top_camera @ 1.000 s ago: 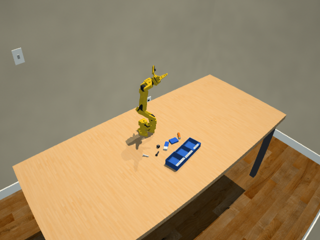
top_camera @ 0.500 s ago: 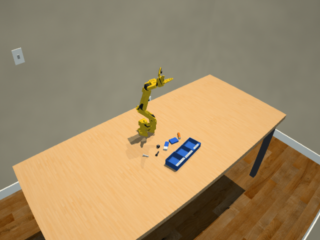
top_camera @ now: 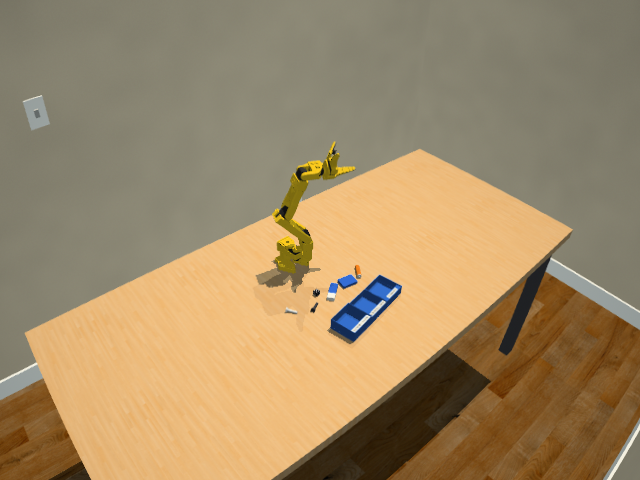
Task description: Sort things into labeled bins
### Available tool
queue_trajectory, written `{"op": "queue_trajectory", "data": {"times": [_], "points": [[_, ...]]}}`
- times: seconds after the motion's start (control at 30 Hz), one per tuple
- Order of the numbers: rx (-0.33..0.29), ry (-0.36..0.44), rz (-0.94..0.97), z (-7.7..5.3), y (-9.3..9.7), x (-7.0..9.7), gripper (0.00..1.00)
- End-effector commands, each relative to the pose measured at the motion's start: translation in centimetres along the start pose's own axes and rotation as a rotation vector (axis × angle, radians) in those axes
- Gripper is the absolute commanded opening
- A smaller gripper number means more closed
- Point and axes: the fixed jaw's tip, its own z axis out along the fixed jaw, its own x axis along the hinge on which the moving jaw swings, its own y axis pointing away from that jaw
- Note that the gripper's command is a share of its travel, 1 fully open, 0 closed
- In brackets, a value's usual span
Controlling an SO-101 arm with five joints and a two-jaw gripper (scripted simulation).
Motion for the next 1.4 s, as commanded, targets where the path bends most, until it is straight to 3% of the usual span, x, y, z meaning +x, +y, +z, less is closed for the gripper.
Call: {"op": "queue_trajectory", "data": {"times": [0.0,0.33,0.43,0.9,1.0,1.37], "points": [[-0.021,0.046,-0.024,0.4,0.3,1.0,1.00],[-0.097,0.183,-0.087,2.0,1.6,3.8,1.00],[-0.098,0.173,-0.077,1.8,1.7,3.6,1.00],[-0.187,0.319,-0.139,3.2,3.2,7.3,1.00],[-0.208,0.322,-0.128,3.0,3.6,7.3,1.00],[-0.281,0.417,-0.160,3.5,4.8,10.0,1.00]]}}
